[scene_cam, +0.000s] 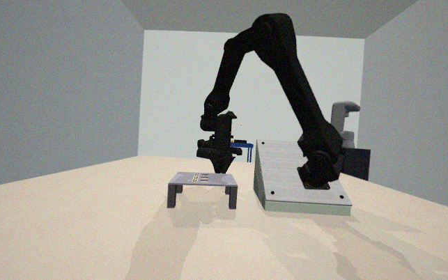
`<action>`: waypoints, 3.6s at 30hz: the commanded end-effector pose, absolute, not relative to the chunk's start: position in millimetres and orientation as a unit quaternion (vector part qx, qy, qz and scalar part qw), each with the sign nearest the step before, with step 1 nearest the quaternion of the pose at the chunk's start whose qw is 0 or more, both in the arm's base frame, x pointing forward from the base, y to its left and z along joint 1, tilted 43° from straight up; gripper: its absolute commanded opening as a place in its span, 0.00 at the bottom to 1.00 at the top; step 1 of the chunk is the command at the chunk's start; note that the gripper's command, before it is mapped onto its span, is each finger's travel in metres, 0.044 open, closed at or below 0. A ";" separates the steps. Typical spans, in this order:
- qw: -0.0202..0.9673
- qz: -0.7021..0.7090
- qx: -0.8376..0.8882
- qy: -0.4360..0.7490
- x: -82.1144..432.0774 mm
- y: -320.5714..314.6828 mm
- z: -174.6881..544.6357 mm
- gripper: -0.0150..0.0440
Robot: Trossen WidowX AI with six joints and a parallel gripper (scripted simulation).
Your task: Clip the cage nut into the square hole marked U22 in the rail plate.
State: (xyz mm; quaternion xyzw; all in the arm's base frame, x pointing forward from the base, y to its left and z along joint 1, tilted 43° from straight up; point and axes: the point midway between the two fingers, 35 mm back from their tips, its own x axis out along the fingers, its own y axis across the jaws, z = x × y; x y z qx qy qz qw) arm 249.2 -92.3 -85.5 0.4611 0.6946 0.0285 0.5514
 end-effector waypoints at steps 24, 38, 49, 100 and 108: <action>0.551 0.028 0.461 0.695 249.3 -91.9 -85.7 0.29; 0.551 0.028 0.461 0.695 249.3 -91.9 -85.7 0.29; 0.549 0.028 0.465 0.694 249.2 -90.6 -86.5 0.29; 0.680 0.280 0.234 0.636 287.6 -67.1 72.1 0.29; 0.681 0.282 0.232 0.635 287.7 -66.2 72.8 0.29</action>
